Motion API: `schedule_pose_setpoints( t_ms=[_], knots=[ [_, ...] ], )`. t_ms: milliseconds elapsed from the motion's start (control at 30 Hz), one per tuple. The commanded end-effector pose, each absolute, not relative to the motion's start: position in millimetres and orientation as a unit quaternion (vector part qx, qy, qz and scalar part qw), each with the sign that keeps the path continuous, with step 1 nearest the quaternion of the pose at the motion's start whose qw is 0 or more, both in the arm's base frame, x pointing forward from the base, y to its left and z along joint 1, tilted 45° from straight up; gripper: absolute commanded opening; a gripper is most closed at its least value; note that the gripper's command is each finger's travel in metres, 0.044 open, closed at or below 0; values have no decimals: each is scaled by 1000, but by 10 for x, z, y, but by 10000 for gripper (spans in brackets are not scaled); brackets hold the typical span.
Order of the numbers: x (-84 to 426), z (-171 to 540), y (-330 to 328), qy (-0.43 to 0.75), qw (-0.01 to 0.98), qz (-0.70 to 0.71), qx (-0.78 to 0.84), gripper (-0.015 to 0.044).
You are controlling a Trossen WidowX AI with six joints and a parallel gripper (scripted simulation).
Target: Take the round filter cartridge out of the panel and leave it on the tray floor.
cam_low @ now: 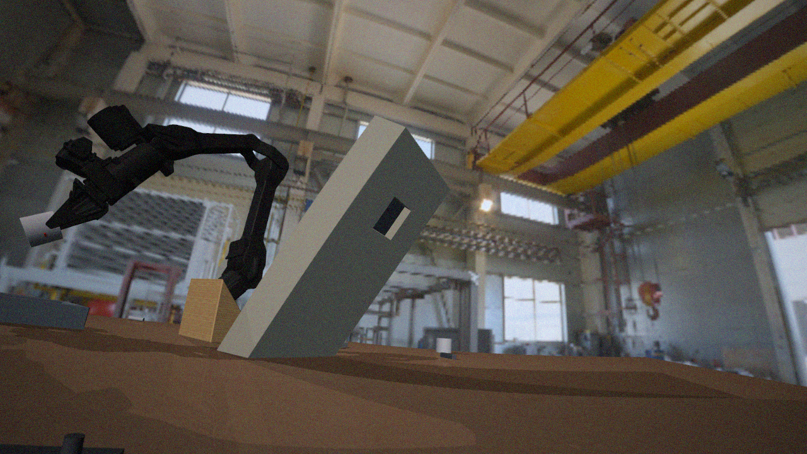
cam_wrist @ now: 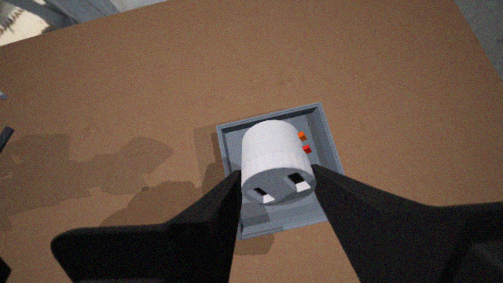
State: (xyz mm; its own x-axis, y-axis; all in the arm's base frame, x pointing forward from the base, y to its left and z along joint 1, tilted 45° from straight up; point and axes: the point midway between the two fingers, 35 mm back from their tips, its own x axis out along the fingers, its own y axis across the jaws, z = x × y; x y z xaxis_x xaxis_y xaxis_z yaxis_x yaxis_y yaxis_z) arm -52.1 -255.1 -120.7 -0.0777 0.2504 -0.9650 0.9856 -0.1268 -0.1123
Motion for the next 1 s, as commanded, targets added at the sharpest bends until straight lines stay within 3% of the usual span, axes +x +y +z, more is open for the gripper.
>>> schedule_pose_setpoints(
  t_ms=[0, 800, 967],
  knots=[
    [-687, -1286, -2410, 538, 344, -521, 567, 0],
    [-684, -1826, -1888, 539, 343, -521, 567, 0],
    [-666, -1794, -1888, 539, 339, -515, 574, 131]
  ],
)
